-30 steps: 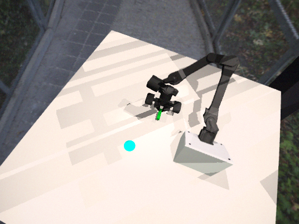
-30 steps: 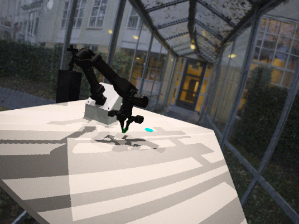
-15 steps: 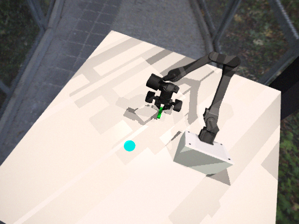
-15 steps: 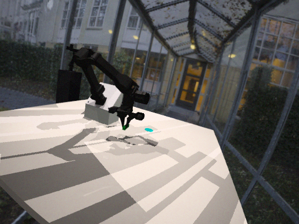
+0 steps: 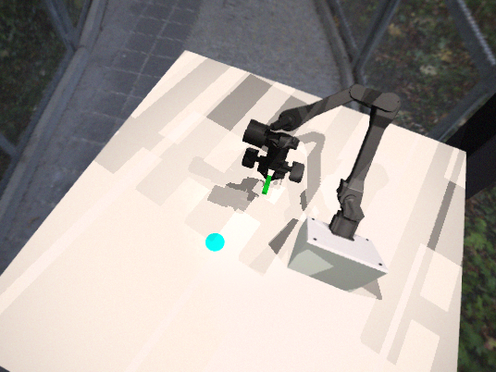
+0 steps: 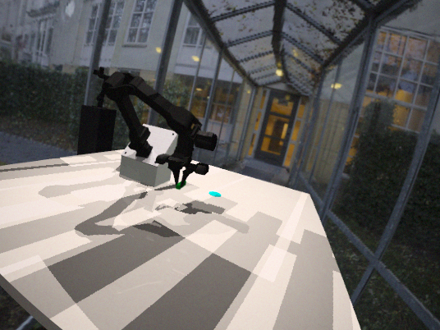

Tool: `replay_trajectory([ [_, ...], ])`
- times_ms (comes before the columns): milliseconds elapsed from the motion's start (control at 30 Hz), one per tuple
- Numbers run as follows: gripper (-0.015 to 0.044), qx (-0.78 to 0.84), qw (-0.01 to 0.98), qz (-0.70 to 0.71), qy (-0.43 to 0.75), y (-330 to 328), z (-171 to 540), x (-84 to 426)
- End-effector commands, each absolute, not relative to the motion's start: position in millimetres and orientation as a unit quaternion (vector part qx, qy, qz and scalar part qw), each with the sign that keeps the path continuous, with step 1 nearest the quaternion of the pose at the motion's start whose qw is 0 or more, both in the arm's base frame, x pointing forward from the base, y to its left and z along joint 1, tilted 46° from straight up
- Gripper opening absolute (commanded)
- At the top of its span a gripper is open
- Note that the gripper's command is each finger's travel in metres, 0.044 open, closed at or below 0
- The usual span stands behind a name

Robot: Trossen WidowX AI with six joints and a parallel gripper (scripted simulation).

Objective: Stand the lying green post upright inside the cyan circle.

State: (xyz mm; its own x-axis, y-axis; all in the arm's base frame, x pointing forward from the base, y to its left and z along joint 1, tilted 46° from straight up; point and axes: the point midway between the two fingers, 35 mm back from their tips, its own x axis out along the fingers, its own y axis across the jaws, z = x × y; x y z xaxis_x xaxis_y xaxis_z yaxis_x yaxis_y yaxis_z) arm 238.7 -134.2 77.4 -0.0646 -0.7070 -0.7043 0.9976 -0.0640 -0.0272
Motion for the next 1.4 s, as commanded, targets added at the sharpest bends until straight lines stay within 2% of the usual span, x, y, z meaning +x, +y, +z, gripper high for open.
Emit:
replay_trajectory([
  [0,0.0023,0.272,0.629,-0.678,0.265,-131,83,241],
  [1133,0.0023,0.272,0.619,-0.69,0.258,-104,116,233],
  [1367,0.0023,0.223,0.64,-0.665,0.315,-96,111,246],
])
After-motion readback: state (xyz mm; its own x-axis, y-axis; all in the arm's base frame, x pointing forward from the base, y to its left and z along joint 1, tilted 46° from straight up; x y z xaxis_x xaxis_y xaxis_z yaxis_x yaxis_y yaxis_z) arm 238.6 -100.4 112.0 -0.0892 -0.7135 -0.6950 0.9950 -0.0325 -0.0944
